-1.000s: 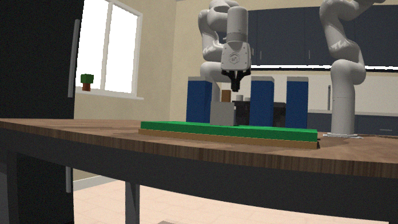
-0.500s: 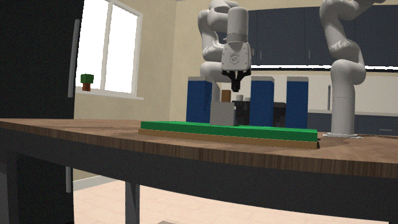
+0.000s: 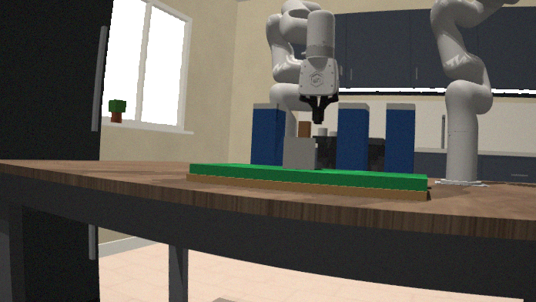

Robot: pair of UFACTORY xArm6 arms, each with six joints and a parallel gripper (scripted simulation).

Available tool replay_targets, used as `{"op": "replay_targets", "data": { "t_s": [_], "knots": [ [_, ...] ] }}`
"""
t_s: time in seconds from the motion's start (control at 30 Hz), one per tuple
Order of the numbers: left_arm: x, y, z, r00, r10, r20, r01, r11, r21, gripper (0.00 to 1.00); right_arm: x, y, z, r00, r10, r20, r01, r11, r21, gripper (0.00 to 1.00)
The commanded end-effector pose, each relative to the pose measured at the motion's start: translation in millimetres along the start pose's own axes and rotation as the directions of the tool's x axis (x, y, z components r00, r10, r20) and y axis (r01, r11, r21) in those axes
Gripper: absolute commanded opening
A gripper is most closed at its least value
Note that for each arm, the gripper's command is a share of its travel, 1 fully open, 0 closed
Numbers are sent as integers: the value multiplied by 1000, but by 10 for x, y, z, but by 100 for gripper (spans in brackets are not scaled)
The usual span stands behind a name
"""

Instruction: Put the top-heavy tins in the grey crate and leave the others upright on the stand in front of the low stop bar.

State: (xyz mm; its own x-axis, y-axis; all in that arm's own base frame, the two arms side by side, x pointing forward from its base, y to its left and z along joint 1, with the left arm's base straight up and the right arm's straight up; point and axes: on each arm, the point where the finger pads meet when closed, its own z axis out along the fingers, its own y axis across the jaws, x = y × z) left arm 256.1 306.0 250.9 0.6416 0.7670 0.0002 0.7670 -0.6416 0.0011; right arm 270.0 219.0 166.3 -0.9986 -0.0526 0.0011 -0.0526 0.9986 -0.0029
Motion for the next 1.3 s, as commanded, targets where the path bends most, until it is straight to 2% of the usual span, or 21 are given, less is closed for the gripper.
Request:
{"op": "replay_targets", "data": {
  "t_s": [0.0,0.53,0.97,1.27],
  "knots": [
    [9,0,-15,1000,0,-4,0,1000,0,100,-12,8,-16,1000,0,4,0,1000,-3,0],
    [9,0,-15,1000,0,-4,0,1000,0,100,-12,8,-38,1000,0,4,0,1000,-3,0],
    [9,0,-15,1000,0,-4,0,1000,0,100,-9,7,-636,1000,0,4,0,1000,-3,0],
    [9,0,-15,1000,0,-4,0,1000,0,100,-3,10,-818,1000,1,4,-1,1000,-2,0]
  ]
}}
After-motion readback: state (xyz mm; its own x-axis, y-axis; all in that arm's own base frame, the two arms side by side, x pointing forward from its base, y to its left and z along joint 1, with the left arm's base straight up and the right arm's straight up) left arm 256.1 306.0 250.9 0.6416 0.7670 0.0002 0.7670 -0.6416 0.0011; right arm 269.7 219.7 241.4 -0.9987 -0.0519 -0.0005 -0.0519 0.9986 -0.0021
